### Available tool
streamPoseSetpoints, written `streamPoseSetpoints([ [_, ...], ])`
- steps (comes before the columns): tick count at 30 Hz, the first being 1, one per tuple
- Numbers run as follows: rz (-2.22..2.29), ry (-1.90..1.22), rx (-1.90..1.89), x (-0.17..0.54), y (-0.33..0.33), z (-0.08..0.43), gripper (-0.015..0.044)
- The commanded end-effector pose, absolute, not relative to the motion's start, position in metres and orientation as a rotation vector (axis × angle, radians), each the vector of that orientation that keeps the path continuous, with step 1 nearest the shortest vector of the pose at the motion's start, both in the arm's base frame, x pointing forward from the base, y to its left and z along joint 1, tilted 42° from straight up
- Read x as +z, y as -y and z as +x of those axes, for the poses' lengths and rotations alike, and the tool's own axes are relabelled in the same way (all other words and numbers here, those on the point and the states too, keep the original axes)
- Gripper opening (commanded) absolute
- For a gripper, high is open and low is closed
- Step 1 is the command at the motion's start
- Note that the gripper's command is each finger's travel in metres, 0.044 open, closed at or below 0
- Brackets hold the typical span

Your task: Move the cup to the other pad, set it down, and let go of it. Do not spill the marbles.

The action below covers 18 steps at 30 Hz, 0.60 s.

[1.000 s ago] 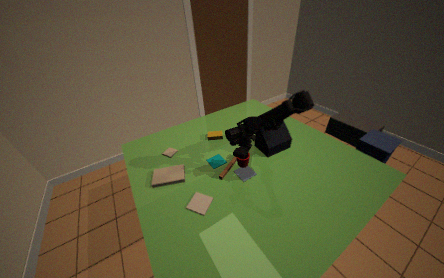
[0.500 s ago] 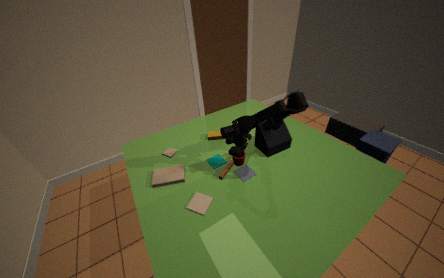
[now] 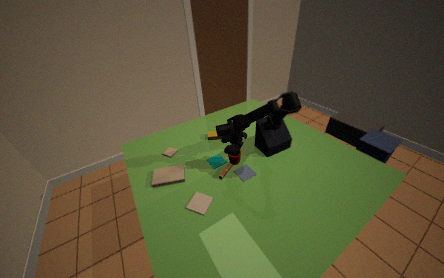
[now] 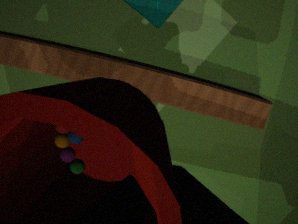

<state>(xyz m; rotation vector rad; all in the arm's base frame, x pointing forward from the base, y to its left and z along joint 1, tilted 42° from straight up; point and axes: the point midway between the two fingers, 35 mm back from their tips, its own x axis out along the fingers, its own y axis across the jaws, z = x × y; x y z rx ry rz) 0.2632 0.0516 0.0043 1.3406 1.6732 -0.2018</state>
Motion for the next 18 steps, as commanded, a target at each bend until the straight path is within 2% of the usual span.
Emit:
streamPoseSetpoints([
  [1,1.339,-1.671,-0.205,0.001,-0.046,0.268,0.0000],
  [18,1.338,-1.670,-0.205,-0.015,-0.026,0.285,0.0000],
])
